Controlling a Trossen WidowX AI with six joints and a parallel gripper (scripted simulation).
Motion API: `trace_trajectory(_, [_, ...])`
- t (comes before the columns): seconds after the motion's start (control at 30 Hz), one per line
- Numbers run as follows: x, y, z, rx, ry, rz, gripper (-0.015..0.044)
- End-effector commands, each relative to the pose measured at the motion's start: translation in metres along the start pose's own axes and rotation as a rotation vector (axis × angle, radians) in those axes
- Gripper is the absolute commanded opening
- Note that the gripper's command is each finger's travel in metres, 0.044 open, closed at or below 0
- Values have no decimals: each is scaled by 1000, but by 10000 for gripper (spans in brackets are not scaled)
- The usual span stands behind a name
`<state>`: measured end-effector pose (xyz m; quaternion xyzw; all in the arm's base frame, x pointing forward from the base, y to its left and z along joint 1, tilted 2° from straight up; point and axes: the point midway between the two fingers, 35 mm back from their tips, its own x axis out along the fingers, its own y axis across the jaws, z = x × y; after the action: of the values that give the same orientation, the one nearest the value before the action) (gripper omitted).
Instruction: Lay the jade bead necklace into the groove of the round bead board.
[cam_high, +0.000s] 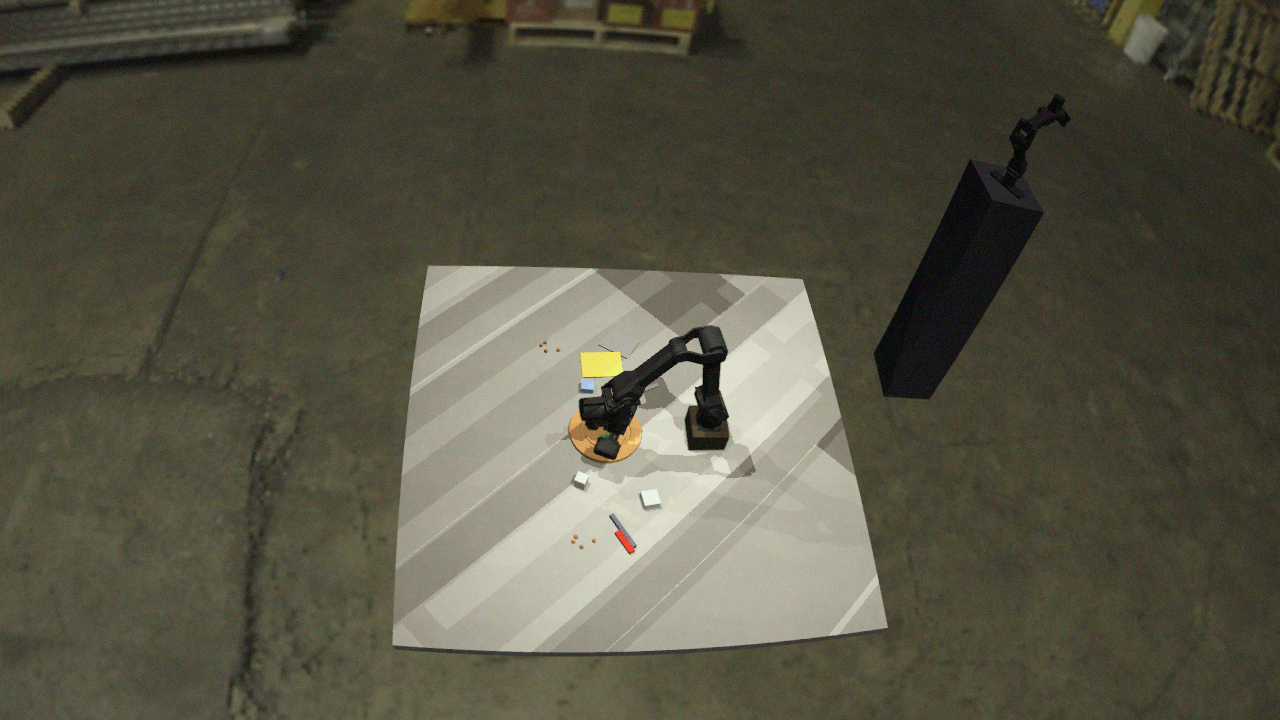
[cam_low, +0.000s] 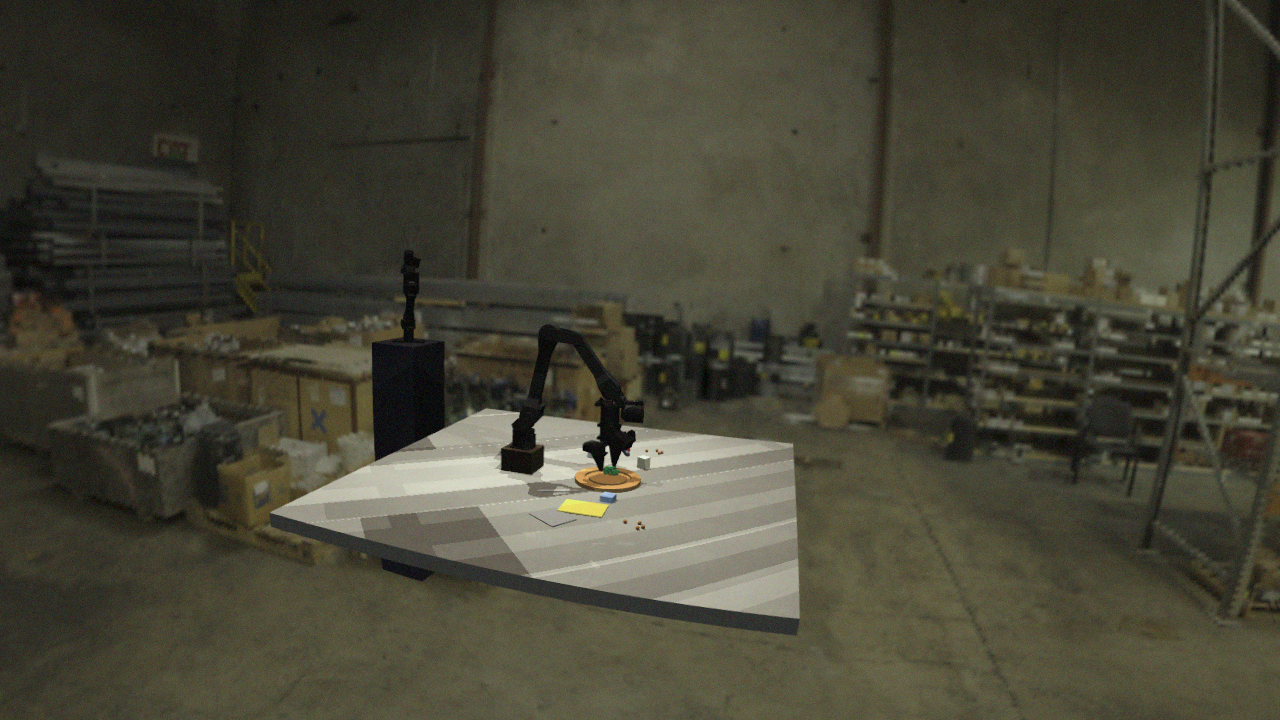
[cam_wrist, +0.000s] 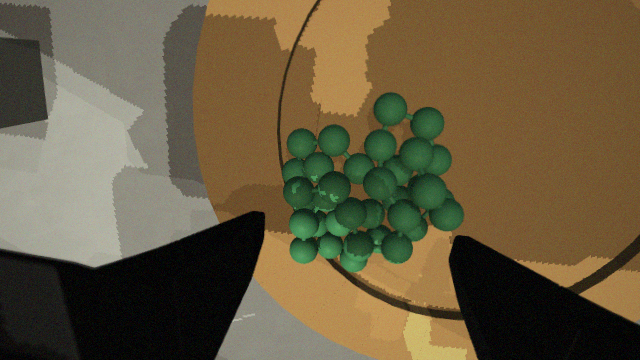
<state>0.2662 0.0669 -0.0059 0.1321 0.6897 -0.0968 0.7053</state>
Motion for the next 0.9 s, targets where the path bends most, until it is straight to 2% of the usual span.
trace_trajectory(0.0, [0,0,0,0,-1,0,258])
trace_trajectory(0.23, [0,0,0,0,-1,0,74])
trace_trajectory(0.6, [0,0,0,0,-1,0,0])
trace_trajectory(0.87, [0,0,0,0,-1,0,0])
